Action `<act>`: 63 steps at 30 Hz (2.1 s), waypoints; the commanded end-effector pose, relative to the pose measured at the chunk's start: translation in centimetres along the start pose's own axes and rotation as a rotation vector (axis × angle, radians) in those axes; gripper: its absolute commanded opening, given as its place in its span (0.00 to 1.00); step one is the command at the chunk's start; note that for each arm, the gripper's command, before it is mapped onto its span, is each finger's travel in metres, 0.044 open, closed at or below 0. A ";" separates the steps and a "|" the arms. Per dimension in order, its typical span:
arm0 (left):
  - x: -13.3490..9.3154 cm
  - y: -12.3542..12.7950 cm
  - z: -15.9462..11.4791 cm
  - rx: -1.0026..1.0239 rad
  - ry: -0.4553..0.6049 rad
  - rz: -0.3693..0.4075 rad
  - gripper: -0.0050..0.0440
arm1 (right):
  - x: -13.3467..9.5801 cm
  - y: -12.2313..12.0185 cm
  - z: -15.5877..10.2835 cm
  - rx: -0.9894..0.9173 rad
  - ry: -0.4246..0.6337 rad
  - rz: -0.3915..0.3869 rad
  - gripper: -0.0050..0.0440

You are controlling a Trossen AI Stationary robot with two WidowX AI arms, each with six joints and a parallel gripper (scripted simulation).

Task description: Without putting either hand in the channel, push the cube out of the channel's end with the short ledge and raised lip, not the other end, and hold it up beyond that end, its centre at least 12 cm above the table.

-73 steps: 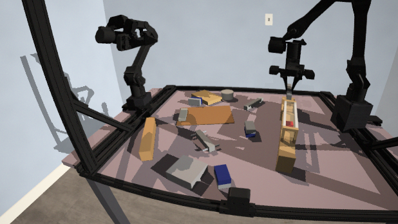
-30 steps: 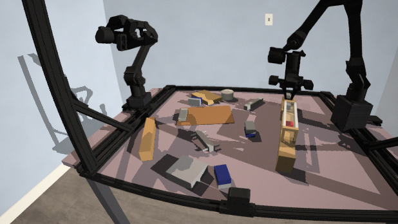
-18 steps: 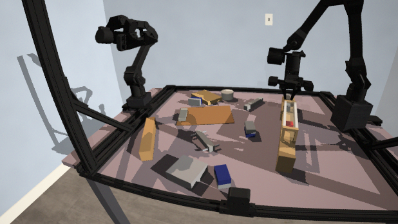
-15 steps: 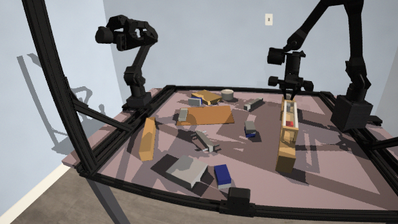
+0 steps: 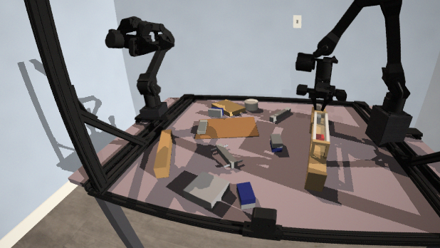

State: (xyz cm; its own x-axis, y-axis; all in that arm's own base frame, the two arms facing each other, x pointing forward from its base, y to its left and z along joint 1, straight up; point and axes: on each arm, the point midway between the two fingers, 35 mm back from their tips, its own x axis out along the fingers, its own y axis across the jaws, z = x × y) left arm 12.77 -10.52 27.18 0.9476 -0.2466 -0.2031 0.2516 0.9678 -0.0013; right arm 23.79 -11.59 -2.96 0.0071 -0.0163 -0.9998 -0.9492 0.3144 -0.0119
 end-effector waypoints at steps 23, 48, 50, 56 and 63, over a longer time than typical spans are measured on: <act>0.0 0.0 0.0 -0.003 -0.001 0.000 0.92 | 0.2 0.5 -0.4 -0.006 -0.013 0.012 0.18; 0.0 0.0 0.0 -0.003 -0.001 0.000 0.92 | 0.2 0.4 0.2 -0.006 -0.013 0.012 0.18; 0.0 0.0 0.0 -0.003 -0.001 0.000 0.92 | 0.2 0.4 0.1 -0.006 -0.013 0.012 0.18; 0.0 0.0 0.0 -0.003 -0.001 0.000 0.92 | 0.2 0.5 -0.5 -0.006 -0.013 0.012 0.18; 0.0 0.0 0.0 -0.003 -0.001 0.000 0.92 | 0.2 0.4 0.3 -0.006 -0.013 0.012 0.18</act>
State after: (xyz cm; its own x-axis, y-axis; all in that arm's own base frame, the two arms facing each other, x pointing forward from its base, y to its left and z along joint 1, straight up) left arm 12.76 -10.51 27.18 0.9472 -0.2480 -0.2030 0.2527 0.9675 -0.0027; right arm 23.67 -11.67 -2.98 0.0108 -0.0045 -0.9999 -0.9519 0.3061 -0.0117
